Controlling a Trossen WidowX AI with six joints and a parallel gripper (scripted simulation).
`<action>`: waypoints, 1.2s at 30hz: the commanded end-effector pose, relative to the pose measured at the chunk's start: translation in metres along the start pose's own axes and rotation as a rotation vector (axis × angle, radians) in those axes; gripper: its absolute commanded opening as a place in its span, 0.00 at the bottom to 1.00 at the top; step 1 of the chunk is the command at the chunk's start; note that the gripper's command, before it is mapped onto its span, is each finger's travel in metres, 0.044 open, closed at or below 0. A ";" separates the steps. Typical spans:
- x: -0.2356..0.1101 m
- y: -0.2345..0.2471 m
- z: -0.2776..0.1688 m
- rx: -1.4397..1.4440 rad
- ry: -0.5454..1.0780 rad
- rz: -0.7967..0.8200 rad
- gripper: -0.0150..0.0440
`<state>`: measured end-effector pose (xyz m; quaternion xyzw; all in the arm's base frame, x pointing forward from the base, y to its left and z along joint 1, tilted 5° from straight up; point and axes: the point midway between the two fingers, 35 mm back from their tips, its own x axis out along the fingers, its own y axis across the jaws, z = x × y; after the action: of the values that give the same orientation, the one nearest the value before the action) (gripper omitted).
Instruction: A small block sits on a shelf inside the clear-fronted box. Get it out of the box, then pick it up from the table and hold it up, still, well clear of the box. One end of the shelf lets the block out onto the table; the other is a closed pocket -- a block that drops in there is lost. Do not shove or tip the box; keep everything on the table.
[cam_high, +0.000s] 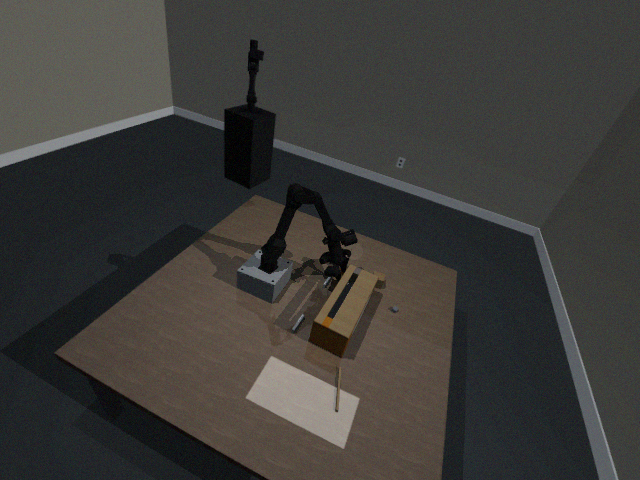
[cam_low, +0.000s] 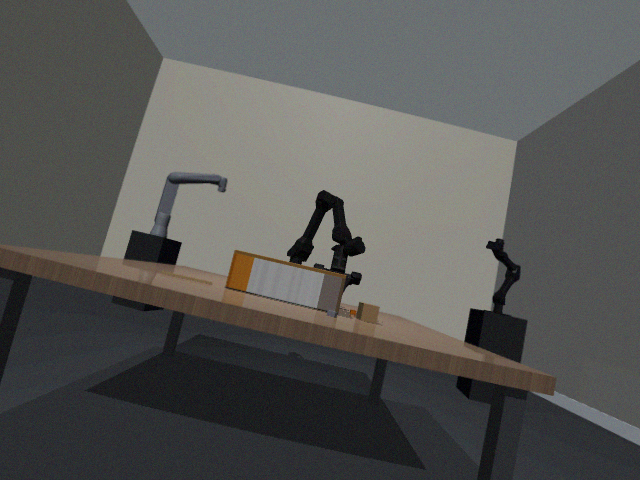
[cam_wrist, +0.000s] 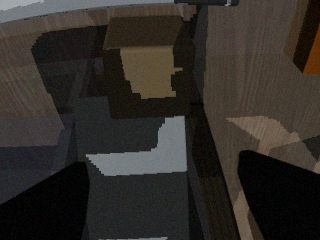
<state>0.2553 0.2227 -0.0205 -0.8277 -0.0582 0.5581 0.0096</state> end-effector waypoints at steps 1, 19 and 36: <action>0.008 0.003 0.006 0.003 -0.008 0.012 0.74; 0.033 0.003 0.021 0.003 -0.008 0.013 0.74; 0.039 0.004 0.025 0.003 -0.008 0.013 0.35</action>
<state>0.2478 0.2231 -0.0652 -0.8264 -0.0557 0.5604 0.0067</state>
